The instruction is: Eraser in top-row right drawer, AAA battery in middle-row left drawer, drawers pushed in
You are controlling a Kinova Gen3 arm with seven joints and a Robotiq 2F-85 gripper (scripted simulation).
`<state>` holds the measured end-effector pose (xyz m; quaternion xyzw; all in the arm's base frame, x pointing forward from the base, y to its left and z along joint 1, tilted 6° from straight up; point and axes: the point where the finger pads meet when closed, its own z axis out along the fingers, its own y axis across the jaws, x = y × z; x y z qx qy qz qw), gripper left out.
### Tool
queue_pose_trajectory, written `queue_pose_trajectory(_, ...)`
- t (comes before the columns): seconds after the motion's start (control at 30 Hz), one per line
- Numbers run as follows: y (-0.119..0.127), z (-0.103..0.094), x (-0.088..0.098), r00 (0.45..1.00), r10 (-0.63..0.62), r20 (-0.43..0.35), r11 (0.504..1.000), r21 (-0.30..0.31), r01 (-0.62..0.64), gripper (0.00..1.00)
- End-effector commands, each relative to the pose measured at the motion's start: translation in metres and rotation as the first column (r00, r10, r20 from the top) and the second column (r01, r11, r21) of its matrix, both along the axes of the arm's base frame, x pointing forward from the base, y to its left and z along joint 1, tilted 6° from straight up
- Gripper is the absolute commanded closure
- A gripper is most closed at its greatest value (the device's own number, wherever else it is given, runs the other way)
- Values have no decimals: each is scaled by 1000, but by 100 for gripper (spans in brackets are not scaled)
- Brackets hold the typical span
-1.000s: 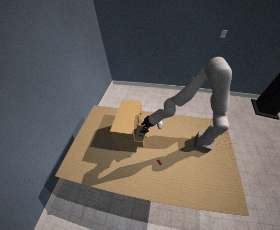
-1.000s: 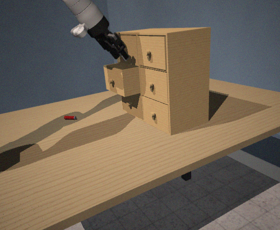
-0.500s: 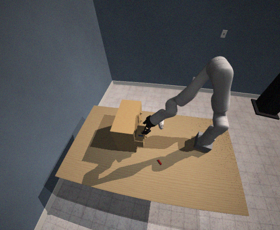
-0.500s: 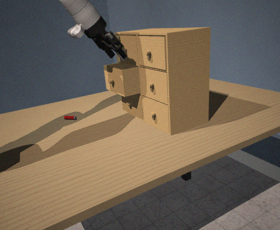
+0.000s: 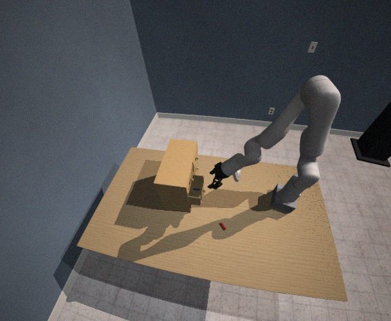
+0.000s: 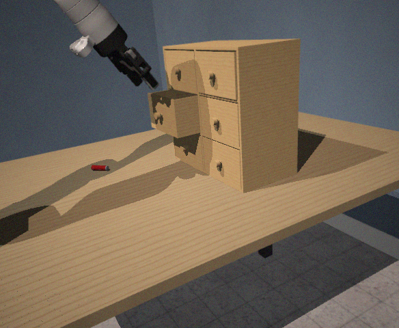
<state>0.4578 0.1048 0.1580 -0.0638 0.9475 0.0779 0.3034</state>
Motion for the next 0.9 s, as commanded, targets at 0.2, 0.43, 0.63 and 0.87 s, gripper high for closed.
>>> queue_pose_trajectory(0.2, -8, 8, -40, 1000, 0, 9, 1000, 0, 0, 0)
queue_pose_trajectory(0.43, -13, 9, -70, 1000, 0, 9, 1000, 0, 0, 0)
queue_pose_trajectory(0.63, -15, 9, -80, 1000, 0, 9, 1000, 0, 0, 0)
queue_pose_trajectory(0.87, -15, 9, -81, 1000, 0, 9, 1000, 0, 0, 0)
